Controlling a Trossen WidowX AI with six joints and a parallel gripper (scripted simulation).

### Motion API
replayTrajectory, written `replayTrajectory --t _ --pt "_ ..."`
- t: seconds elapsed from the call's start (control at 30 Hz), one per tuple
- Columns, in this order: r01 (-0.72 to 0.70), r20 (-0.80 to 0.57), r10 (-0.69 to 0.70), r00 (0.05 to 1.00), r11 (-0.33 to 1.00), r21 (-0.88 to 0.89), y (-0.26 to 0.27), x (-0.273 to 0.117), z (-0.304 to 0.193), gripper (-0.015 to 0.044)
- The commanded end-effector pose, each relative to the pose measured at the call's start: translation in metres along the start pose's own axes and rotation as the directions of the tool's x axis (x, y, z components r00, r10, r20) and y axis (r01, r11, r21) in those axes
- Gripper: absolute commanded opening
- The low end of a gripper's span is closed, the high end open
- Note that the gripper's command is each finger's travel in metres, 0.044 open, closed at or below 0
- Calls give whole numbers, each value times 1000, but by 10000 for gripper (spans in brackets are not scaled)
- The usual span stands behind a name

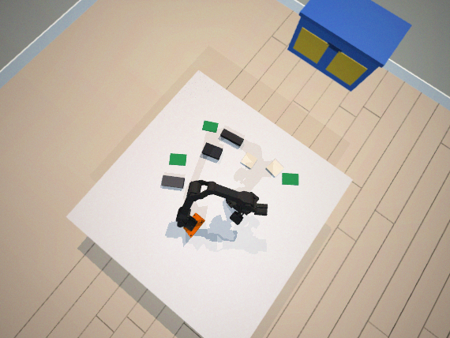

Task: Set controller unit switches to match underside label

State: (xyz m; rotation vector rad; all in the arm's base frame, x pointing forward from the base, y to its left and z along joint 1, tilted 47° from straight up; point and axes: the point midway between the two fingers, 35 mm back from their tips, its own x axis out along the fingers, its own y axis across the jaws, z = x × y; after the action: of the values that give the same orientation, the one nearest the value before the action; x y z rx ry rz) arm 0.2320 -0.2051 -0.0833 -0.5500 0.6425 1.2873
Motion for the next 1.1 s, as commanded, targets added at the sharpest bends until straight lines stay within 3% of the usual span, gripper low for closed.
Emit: replayTrajectory --t 0.0,1.07 --pt "-20 19 20 1000 1000 0 2 9 0 338" --pt "-19 19 19 1000 1000 -1 2 29 -16 338"
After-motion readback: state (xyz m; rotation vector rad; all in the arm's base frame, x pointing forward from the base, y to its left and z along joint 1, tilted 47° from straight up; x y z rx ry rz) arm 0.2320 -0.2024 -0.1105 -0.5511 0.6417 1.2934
